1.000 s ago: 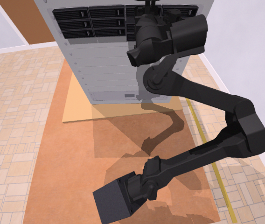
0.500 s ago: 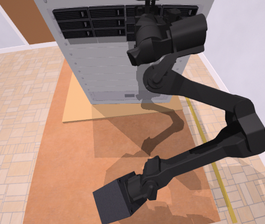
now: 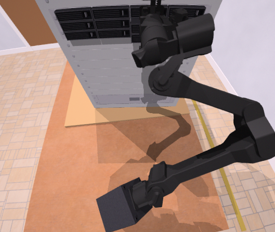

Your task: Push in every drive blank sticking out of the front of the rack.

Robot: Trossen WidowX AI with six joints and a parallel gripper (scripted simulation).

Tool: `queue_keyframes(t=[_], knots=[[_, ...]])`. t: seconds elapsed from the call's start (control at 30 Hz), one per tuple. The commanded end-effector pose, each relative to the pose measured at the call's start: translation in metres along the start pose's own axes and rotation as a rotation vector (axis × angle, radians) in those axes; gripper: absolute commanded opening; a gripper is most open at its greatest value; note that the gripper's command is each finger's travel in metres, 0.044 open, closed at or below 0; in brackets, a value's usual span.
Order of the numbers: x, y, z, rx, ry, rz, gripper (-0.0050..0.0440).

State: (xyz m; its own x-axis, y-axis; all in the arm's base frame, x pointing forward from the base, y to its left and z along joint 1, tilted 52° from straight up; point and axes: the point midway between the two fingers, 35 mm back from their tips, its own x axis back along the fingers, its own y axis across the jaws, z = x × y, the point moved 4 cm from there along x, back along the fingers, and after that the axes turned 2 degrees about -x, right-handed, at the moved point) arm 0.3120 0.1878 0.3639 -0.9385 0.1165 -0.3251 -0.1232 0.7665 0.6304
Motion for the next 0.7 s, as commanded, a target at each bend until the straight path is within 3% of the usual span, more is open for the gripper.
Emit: queue_keyframes(t=[0.0, 0.67], knots=[[-0.0026, 0.0033, -0.0019, -0.008, -0.005, -0.006, -0.0050], [-0.0056, 0.0034, -0.0020, -0.008, -0.005, -0.006, -0.0050]])
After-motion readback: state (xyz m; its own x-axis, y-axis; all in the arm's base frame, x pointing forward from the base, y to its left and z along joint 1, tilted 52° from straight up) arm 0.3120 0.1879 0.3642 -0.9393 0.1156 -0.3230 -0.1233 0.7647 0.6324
